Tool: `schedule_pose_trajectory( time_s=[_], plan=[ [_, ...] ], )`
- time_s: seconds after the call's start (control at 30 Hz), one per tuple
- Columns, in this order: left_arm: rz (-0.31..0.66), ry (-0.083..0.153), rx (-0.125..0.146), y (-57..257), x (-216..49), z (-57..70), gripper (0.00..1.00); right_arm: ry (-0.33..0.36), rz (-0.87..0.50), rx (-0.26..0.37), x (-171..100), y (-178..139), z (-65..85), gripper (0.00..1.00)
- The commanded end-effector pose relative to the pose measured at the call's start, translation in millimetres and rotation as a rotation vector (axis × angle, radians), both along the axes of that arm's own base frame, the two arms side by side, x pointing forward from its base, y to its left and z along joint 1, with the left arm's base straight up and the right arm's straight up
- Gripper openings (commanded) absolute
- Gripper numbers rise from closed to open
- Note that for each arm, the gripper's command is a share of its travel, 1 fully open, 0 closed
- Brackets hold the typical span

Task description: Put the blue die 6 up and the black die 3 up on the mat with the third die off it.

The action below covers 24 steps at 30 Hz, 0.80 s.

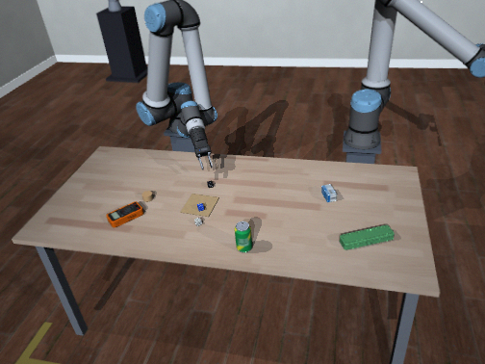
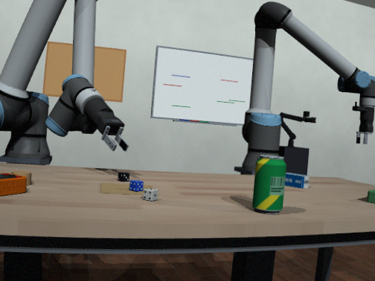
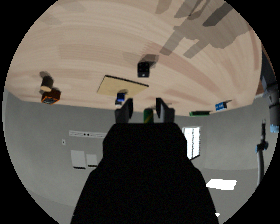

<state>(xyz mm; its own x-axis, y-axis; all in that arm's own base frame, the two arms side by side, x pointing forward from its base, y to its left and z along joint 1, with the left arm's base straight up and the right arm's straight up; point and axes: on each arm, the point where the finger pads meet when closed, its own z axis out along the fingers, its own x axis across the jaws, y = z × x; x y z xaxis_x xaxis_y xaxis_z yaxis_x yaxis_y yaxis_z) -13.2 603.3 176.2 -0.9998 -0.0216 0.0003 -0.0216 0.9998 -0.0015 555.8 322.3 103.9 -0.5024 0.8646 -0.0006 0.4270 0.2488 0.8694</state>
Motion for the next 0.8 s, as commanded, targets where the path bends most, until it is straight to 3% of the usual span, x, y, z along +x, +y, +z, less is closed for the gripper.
schedule_pose_trajectory(
  time_s=[0.0, 0.37, 0.77],
  plan=[
    [0.000, 0.000, 0.002, 0.6, 0.1, 0.8, 1.00, 0.030, 0.000, -0.018, 1.8, 1.3, 1.0, 0.79],
    [0.000, 0.000, 0.002, 0.6, 0.1, 0.8, 1.00, 0.128, 0.000, -0.074, 6.0, 3.3, 4.3, 0.79],
    [0.000, 0.000, 0.002, 0.6, 0.1, 0.8, 1.00, 0.336, -0.001, -0.194, 15.9, 8.8, 13.1, 0.79]
  ],
)
